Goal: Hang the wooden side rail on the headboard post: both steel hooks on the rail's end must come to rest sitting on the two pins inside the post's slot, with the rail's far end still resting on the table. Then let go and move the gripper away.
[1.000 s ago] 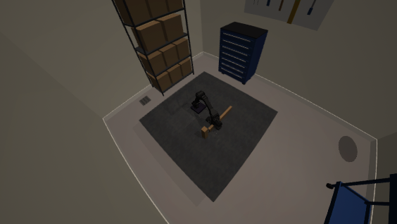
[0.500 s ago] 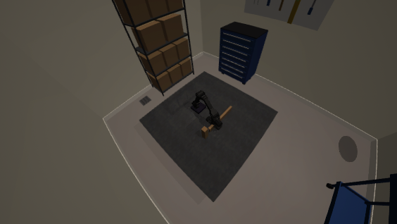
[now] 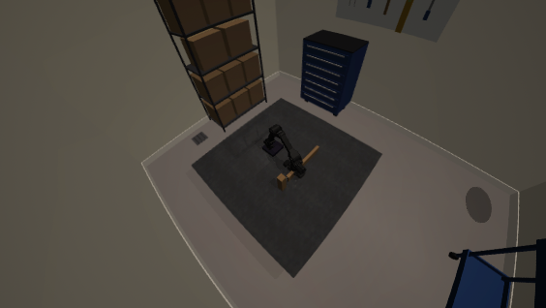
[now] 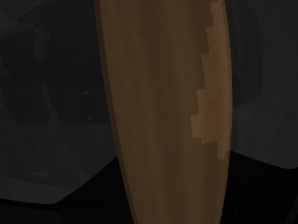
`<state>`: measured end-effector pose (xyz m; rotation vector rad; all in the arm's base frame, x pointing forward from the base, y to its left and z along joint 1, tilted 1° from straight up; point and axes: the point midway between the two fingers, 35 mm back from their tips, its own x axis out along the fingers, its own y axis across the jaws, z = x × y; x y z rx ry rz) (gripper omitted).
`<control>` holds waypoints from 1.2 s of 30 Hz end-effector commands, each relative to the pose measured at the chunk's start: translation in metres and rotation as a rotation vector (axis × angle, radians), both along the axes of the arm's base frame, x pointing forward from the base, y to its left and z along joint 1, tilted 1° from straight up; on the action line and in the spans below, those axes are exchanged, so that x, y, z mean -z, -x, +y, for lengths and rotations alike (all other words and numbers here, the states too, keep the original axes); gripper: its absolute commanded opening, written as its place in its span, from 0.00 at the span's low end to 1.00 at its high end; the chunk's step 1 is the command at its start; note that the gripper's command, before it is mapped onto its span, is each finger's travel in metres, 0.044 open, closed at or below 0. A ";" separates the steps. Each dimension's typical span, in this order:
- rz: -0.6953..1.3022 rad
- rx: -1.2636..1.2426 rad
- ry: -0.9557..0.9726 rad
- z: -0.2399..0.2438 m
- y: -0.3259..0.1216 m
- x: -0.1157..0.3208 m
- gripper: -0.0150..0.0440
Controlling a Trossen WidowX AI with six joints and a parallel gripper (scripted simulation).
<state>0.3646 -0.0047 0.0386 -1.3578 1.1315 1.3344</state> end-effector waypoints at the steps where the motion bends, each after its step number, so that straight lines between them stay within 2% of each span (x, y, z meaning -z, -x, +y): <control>1: -0.018 0.000 -0.005 0.001 -0.003 -0.007 0.25; 36: -0.018 0.000 -0.005 0.001 -0.003 -0.013 0.25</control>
